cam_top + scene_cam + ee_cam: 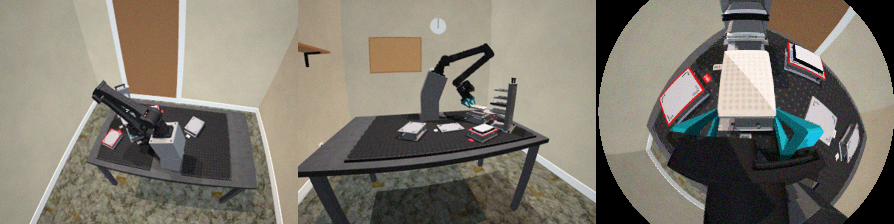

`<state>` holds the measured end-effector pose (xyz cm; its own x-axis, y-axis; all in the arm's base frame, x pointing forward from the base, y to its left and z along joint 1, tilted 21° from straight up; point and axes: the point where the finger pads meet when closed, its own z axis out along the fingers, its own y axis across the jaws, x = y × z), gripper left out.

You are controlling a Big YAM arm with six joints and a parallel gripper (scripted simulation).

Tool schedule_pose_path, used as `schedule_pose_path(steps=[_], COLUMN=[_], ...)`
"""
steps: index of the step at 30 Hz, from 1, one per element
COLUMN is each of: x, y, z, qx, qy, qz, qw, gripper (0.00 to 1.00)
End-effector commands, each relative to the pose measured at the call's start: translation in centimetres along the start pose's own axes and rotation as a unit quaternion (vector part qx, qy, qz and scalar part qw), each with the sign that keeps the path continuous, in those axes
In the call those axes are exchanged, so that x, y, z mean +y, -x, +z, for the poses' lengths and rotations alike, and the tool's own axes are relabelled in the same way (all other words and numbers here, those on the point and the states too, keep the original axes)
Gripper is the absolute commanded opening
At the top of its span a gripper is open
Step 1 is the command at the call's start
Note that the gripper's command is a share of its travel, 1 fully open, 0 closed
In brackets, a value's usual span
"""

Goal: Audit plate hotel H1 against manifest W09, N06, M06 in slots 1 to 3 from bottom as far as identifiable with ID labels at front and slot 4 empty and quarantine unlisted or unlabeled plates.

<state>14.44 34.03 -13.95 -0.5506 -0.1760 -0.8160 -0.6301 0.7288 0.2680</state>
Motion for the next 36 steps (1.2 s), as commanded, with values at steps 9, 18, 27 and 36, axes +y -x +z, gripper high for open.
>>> schedule_pose_path(steps=[9, 18, 27, 36], x=[0.5, 0.6, 0.6, 0.6], y=[0.2, -0.1, -0.3, -0.7], z=[0.3, 0.6, 0.9, 1.2], qx=[-0.011, -0.012, -0.012, -0.012], qy=[0.008, 0.009, 0.009, 0.009], qz=[0.008, 0.008, 0.009, 0.008], qw=[1.000, 1.000, 1.000, 1.000], gripper=[0.86, 0.86, 0.86, 0.86])
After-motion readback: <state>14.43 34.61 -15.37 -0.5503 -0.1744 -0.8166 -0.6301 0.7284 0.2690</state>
